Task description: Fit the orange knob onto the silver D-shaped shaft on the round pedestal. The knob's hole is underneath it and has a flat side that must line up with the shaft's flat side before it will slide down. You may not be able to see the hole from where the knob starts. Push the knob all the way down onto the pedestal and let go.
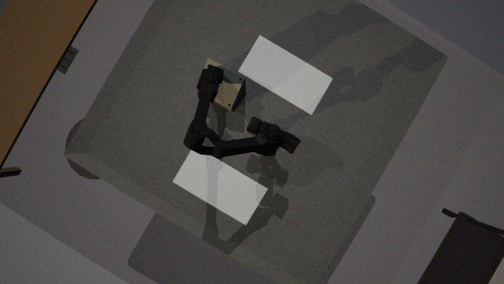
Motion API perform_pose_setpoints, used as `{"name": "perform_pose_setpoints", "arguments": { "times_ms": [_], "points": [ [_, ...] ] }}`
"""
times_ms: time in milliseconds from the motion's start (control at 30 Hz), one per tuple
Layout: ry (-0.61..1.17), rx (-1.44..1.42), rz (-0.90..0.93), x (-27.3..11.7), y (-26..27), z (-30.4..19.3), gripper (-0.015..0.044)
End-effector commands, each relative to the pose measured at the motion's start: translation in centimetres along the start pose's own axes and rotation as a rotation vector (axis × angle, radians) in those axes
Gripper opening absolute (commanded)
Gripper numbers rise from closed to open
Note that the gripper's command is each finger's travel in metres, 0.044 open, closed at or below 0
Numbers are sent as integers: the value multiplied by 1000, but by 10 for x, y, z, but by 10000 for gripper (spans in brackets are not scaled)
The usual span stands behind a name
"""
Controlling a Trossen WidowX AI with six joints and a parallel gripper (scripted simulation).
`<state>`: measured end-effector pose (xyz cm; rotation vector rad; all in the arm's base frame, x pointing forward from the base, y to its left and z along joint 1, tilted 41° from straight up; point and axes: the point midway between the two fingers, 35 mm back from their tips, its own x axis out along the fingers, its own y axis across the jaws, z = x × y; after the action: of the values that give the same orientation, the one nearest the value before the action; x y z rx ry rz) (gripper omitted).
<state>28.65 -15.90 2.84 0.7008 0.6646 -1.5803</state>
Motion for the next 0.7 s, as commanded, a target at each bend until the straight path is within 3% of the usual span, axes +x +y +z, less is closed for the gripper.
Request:
{"name": "perform_pose_setpoints", "arguments": {
  "times_ms": [0,667],
  "points": [
    [2,0,-2,0,-2,-1,0],
    [2,56,-2,0,-3,-1,0]
  ]
}}
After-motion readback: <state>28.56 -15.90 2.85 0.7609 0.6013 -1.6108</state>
